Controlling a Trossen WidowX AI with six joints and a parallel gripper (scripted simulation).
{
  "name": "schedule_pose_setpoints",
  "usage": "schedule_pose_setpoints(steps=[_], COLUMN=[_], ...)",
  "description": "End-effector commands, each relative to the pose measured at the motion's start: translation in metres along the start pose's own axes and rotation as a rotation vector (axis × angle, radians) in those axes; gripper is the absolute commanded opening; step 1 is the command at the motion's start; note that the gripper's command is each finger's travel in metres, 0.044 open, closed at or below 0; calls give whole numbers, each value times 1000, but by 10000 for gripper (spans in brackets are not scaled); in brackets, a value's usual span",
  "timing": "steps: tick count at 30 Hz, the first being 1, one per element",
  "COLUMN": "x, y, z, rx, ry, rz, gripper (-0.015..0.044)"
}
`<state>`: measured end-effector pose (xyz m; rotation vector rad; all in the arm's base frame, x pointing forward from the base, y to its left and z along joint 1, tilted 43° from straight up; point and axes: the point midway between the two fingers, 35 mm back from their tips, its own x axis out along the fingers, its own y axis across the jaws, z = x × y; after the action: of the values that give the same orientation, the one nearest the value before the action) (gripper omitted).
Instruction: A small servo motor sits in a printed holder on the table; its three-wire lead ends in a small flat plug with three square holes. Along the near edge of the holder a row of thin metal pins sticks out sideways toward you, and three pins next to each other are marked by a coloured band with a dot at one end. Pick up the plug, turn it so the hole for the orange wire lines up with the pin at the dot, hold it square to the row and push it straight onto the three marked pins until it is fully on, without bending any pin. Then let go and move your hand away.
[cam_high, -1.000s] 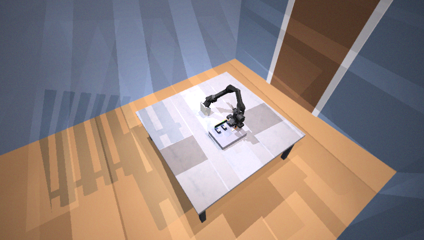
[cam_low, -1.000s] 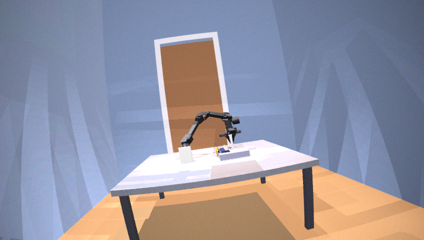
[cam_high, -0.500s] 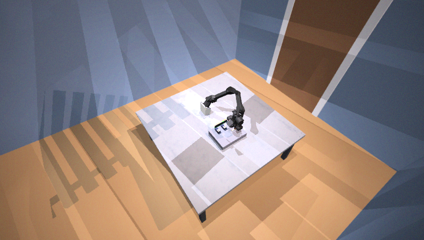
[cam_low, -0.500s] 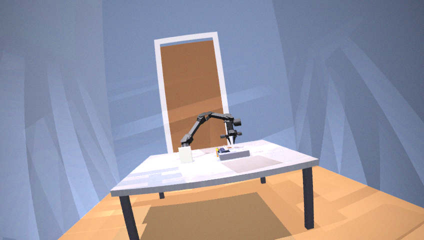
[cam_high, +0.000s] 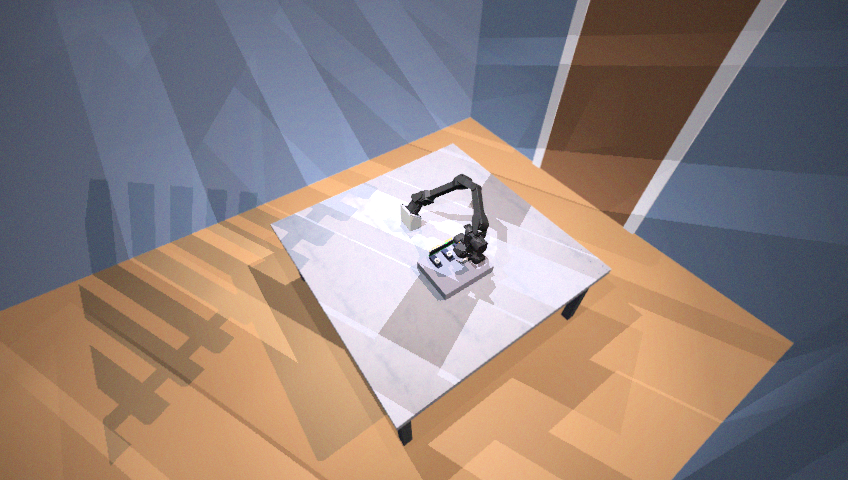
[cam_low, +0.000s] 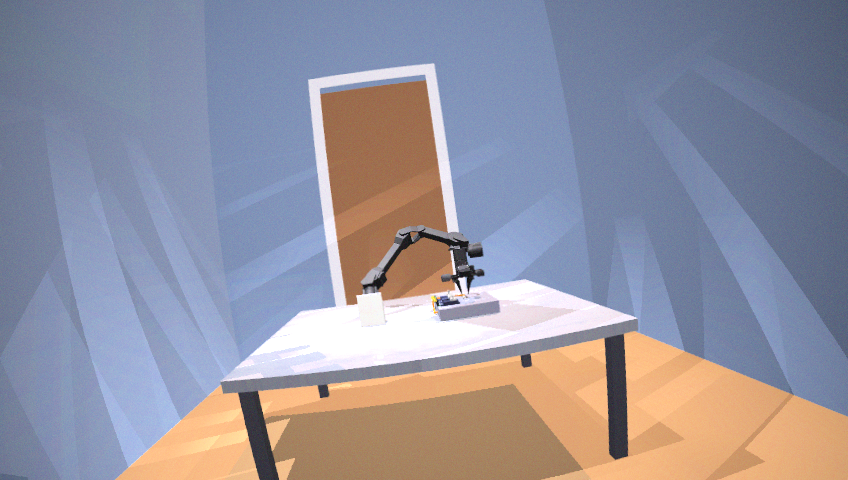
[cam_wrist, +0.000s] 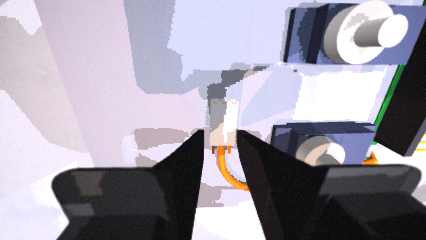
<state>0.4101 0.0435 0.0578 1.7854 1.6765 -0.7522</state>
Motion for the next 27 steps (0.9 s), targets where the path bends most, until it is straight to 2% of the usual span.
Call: schedule_pose_setpoints(steps=[1,2,4,10,11,22,27], x=[8,8,8,8,7,-46,-50], y=[-2,-2,-2,-2,-2,-1,-2], z=[-1,-1,-1,-1,-1,0,0], rx=[4,4,4,4,4,5,0], ry=[7,7,7,7,7,4,4], rz=[-6,-6,-6,-6,-6,-7,-7], gripper=[115,115,62,23,0,0,0])
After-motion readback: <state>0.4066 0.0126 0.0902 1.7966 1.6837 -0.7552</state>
